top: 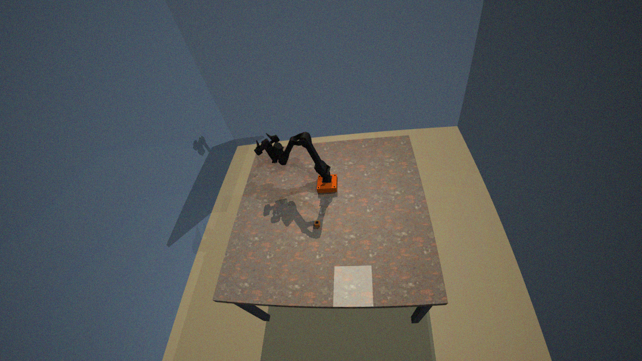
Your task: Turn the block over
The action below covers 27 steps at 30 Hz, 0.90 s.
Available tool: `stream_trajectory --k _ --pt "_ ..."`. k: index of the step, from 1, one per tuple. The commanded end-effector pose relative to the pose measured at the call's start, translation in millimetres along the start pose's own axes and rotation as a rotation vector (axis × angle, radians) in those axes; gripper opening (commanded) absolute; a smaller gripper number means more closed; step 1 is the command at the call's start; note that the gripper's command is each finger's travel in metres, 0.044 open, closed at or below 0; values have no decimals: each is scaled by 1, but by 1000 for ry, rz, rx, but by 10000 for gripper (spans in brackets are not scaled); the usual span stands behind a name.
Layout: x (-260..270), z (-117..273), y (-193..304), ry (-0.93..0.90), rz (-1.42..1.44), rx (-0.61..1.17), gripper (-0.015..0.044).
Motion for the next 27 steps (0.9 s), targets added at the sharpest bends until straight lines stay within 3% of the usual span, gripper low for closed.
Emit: stream_trajectory --k 1,11,21,27 --pt "2 1 0 -9 1 2 426" --pt "127 75 -24 -516 56 101 440" --pt "191 167 -47 -886 108 155 440" --pt "222 255 -61 -1201 206 213 440"
Point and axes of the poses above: the point midway between the two fingers, 35 mm back from their tips, its own z axis back along the fingers, its own x axis across the jaws, y = z × x, the point moved 4 cm from there along z, back along the fingers, and after that the axes turned 2 degrees about -z, right-handed, at the moved point
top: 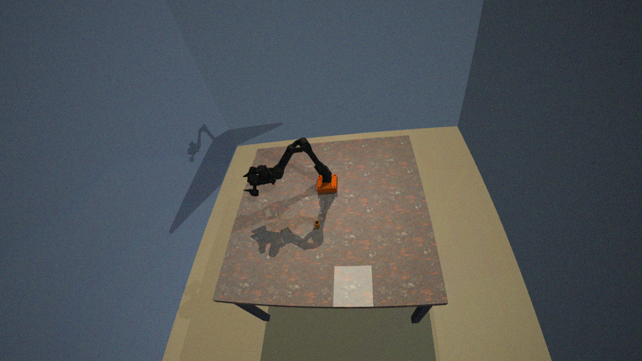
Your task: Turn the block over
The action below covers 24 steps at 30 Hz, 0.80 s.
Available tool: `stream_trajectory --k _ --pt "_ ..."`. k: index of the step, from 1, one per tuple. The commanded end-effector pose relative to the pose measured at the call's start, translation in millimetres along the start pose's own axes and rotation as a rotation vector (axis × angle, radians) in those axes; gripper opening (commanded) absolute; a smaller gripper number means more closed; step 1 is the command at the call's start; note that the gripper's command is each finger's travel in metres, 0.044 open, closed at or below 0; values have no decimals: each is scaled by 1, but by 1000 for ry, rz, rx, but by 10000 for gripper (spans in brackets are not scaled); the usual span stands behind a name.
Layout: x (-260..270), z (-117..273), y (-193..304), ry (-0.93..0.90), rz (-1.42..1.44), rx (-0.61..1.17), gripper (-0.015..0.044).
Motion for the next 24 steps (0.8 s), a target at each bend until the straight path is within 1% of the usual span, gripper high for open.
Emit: stream_trajectory --k 1,7,13,19,24 --pt "64 20 -7 -222 62 59 440" --pt "139 67 -11 -502 166 157 440" --pt "194 127 -8 -744 283 269 440" --pt "228 200 2 -956 420 397 440" --pt "240 266 13 -1106 557 523 440"
Point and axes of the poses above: the point midway between the two fingers, 35 mm back from their tips, its own z axis back along the fingers, its own x axis across the jaws, y = z × x, the point moved 4 cm from there along z, back along the fingers, and after that the axes turned 2 degrees about -z, right-handed, at the moved point
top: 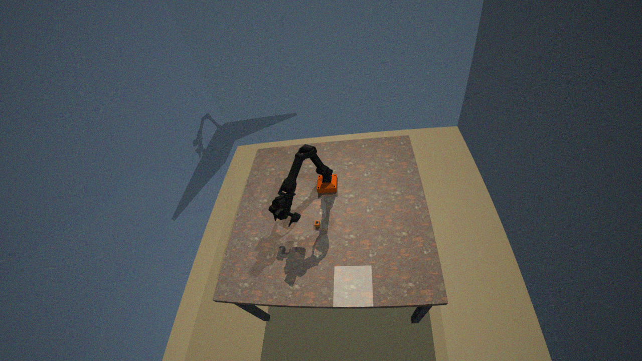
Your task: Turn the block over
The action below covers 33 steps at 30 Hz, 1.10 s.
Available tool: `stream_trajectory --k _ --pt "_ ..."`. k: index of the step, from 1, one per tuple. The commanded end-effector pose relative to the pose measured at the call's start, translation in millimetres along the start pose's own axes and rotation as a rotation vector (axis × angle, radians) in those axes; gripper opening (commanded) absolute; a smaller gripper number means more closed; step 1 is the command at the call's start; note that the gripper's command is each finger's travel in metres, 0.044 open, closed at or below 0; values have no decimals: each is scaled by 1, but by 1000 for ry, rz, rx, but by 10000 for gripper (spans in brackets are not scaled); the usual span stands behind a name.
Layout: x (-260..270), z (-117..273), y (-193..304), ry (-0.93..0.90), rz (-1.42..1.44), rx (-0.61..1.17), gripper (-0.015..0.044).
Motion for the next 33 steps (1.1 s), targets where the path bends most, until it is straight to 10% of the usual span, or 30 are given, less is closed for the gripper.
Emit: stream_trajectory --k 1,11,33 --pt "65 20 14 -162 95 154 440" --pt "146 72 50 -345 261 445 440" --pt "160 30 74 -346 263 448 440"
Point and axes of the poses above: the point midway between the two fingers, 35 mm back from their tips, its own z axis back along the fingers, its own x axis across the jaws, y = z × x, the point moved 4 cm from there along z, back along the fingers, and after that the axes turned 2 degrees about -z, right-handed, at the moved point
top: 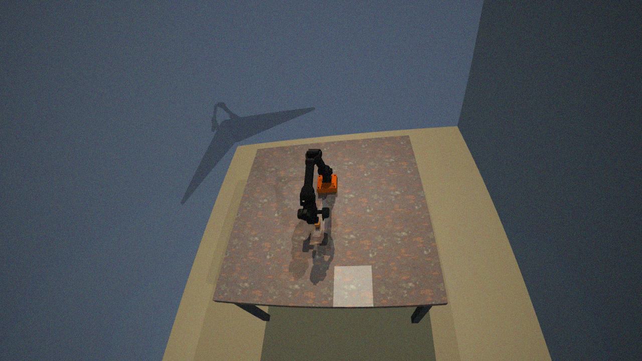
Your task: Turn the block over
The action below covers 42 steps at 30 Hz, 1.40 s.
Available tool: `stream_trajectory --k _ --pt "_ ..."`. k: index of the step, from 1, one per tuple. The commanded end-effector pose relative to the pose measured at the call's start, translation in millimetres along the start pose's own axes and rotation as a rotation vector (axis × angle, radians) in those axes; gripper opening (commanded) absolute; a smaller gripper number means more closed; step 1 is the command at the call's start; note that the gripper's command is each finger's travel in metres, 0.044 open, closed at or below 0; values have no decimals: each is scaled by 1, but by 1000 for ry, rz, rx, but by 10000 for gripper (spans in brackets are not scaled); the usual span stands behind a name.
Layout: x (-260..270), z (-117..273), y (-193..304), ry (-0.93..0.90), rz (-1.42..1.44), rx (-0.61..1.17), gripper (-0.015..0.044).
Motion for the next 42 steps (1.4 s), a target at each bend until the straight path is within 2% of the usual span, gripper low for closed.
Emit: stream_trajectory --k 1,25,37,42 --pt "1 -10 2 -6 -6 12 440" --pt "1 -43 3 -6 -6 12 440" --pt "1 -43 3 -6 -6 12 125" --pt "1 -43 3 -6 -6 12 92"
Point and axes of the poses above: the point midway between the two fingers, 35 mm back from their tips, its own z axis back along the fingers, its own x axis across the jaws, y = z × x, the point moved 4 cm from there along z, back along the fingers, and after that the axes turned 2 degrees about -z, right-handed, at the moved point
